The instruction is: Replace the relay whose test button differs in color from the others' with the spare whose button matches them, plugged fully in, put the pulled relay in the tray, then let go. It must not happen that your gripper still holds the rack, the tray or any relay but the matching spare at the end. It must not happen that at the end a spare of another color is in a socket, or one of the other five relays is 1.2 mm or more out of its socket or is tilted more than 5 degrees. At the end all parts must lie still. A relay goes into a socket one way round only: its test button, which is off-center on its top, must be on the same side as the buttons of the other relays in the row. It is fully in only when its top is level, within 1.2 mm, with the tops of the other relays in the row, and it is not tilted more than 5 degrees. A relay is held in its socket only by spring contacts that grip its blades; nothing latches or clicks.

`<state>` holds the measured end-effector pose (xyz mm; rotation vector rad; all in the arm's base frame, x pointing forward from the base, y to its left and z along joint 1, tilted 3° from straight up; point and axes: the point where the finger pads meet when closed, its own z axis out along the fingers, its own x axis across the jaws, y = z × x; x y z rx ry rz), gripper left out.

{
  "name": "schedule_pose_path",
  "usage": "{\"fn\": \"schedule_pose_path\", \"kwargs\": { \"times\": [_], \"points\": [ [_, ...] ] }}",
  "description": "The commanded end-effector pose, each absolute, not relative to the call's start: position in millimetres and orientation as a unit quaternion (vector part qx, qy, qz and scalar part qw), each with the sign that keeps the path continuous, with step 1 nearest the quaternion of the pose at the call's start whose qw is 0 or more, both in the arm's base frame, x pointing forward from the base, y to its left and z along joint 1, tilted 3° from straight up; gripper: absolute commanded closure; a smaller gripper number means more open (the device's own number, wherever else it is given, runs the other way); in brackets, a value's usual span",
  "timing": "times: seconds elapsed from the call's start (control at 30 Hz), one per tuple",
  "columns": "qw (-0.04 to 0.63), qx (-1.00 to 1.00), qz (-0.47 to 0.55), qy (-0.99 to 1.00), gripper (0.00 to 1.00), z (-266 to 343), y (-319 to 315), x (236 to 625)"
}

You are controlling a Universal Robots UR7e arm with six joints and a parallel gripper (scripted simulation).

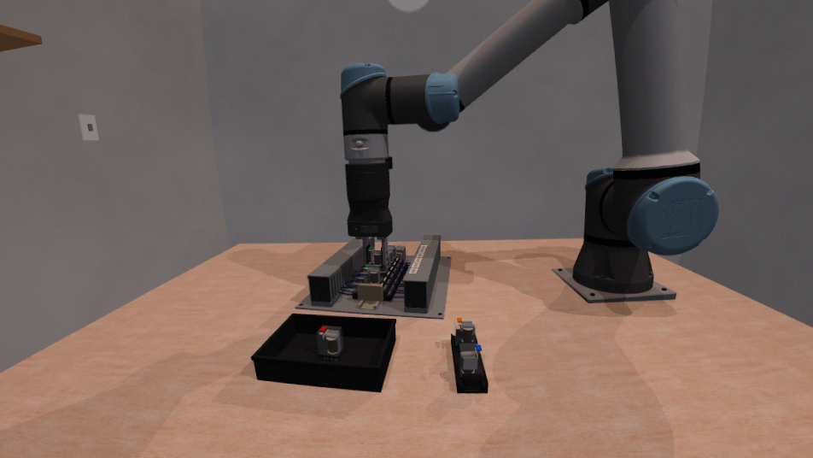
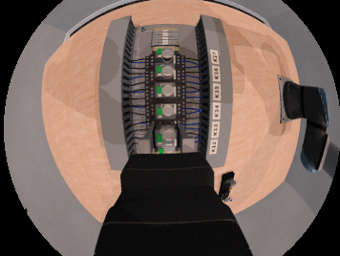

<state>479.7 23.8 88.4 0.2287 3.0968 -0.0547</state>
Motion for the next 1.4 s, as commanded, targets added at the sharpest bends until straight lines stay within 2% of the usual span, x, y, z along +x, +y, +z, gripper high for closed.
{"fn": "schedule_pose_path", "kwargs": {
  "times": [0.0,0.33,1.37],
  "points": [
    [0.019,0.074,-0.018,0.997,1.00,88,24,480],
    [0.019,0.074,-0.018,0.997,1.00,70,24,481],
    [0.019,0.074,-0.018,0.997,1.00,73,24,481]
  ]
}}
